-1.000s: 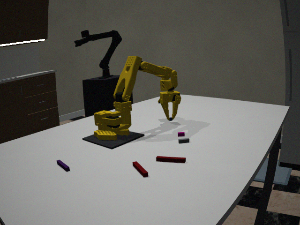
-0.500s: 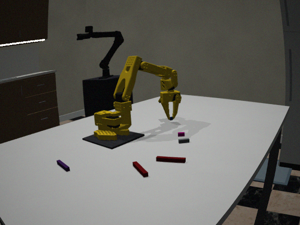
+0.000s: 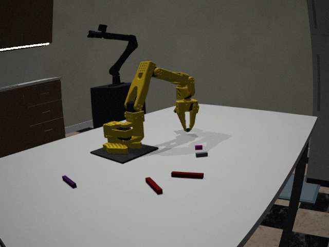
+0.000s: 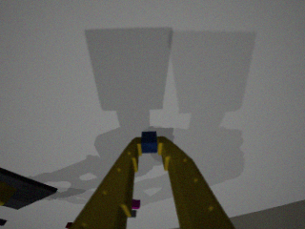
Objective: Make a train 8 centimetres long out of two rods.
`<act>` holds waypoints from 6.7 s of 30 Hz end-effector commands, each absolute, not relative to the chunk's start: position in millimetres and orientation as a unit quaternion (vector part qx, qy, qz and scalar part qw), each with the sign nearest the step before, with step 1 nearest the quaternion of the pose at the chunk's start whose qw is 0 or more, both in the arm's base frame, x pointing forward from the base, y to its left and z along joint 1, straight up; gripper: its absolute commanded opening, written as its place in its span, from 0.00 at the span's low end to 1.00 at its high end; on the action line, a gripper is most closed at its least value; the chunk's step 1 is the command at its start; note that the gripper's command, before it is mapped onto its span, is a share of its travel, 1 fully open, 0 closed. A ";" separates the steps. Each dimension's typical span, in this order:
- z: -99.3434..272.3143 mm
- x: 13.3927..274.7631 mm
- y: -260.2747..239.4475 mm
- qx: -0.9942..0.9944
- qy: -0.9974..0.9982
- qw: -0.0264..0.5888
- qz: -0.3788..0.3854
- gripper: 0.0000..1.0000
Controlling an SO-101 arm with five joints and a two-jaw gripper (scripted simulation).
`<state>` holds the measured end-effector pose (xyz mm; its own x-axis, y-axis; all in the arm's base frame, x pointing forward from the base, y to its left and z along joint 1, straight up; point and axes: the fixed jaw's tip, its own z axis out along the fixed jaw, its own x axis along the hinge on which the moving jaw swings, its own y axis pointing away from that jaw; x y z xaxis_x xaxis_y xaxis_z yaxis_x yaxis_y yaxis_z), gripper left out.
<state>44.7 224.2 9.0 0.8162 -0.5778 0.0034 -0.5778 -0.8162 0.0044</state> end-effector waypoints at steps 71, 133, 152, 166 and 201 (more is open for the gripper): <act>-2.7 41.9 220.9 0.953 -0.304 0.014 0.002 0.06; 0.5 37.4 214.3 0.953 -0.304 0.014 0.002 0.17; 12.9 37.5 215.1 0.953 -0.304 0.014 0.002 0.17; 20.4 37.6 215.1 0.953 -0.304 0.014 0.002 0.17; 50.4 37.8 216.2 0.953 -0.304 0.014 0.002 0.17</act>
<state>39.6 214.6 45.1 0.8162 -0.5774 0.0200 -0.5777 -0.8152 0.0413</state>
